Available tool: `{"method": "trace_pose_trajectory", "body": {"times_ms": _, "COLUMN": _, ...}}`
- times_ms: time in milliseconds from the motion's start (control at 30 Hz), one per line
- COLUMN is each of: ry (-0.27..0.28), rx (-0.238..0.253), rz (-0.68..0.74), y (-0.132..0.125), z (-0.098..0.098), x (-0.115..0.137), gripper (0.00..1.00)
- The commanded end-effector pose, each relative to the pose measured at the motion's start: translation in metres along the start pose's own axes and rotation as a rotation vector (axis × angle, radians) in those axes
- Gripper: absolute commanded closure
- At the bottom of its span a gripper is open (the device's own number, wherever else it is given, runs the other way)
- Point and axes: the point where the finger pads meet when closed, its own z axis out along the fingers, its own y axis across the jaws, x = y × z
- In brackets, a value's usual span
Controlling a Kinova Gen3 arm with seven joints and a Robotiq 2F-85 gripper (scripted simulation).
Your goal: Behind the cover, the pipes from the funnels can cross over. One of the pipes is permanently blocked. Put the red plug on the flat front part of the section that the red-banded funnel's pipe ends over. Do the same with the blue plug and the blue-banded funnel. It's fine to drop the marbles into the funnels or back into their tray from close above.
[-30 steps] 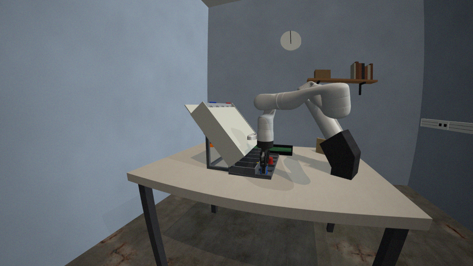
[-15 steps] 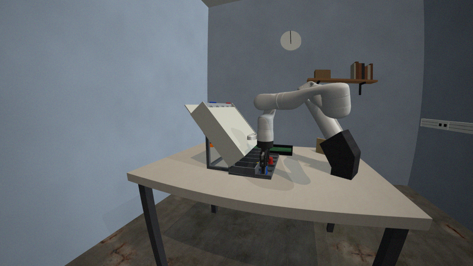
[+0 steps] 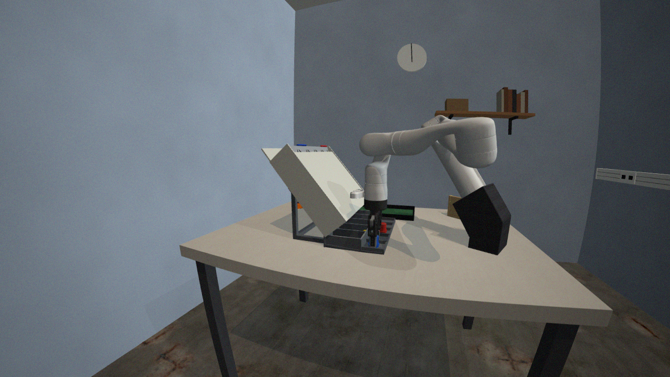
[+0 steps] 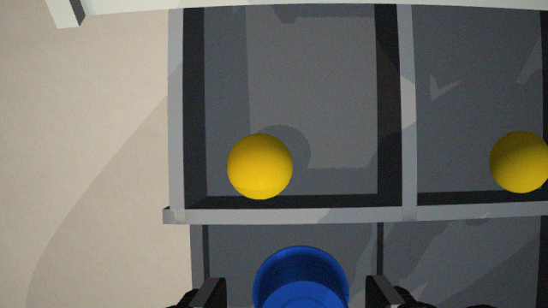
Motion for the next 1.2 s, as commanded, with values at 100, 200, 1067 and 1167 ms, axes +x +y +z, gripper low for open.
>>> {"method": "trace_pose_trajectory", "body": {"times_ms": 100, "ry": 0.001, "rx": 0.001, "rz": 0.001, "y": 0.000, "z": 0.000, "x": 0.000, "gripper": 0.35}}
{"method": "trace_pose_trajectory", "body": {"times_ms": 200, "ry": 0.001, "rx": 0.001, "rz": 0.001, "y": 0.000, "z": 0.000, "x": 0.000, "gripper": 0.35}}
{"method": "trace_pose_trajectory", "body": {"times_ms": 1067, "ry": 0.010, "rx": 0.003, "rz": 0.012, "y": 0.001, "z": -0.040, "x": 0.000, "gripper": 0.35}}
{"method": "trace_pose_trajectory", "body": {"times_ms": 1167, "ry": 0.010, "rx": 0.003, "rz": 0.012, "y": 0.001, "z": -0.040, "x": 0.000, "gripper": 0.35}}
